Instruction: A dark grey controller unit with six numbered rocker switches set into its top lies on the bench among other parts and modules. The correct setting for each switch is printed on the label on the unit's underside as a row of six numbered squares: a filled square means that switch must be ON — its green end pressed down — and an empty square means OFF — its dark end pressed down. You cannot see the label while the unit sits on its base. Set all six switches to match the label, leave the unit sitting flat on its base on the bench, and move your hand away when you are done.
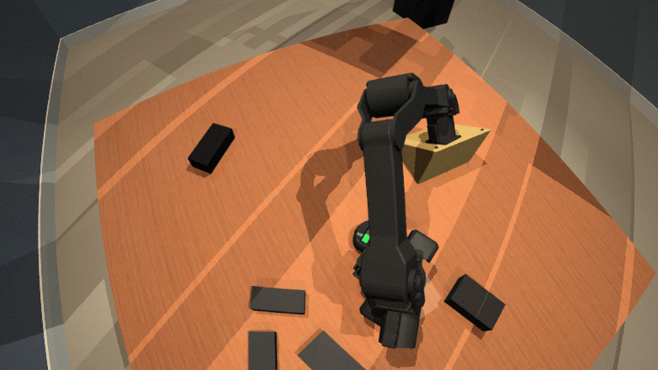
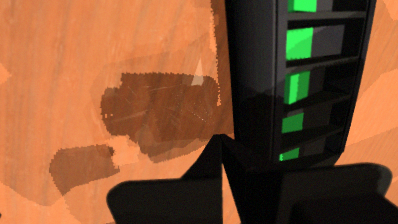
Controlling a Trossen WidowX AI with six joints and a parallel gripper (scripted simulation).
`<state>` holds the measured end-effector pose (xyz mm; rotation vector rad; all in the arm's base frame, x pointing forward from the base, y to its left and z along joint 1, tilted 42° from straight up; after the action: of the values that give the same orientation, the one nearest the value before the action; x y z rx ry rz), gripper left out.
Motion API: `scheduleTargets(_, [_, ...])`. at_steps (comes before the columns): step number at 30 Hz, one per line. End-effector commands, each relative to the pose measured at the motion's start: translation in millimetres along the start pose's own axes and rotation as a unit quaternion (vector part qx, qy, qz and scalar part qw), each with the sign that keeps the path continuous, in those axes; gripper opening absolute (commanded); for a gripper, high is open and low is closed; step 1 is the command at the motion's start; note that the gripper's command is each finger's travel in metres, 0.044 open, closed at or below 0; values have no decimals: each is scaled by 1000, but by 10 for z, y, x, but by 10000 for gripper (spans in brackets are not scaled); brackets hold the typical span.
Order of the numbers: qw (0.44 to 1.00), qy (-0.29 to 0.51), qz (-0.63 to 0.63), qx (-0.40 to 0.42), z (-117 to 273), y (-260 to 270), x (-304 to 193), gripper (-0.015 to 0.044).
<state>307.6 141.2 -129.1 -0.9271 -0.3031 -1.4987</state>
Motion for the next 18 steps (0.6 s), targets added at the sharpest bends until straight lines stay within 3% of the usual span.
scheduleTargets(1, [1000,-4,2,-6,-39,-75,13,0])
scheduleTargets(6, [1000,0,1,0,63,-27,2,0])
scheduleTargets(11, [1000,-2,2,-6,531,29,-9,0])
scheduleTargets(18, [1000,0,3,-2,555,19,17,0])
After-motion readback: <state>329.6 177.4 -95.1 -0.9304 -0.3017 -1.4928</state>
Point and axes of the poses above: the point midway between the two fingers, 35 mm back from their tips, its own z axis back along the fingers, its own y axis across the jaws, x = y × z, the point moved 10 cm from there along z, back along the fingers, and after that the axes turned 15 degrees about -z, right-handed, at the moved point
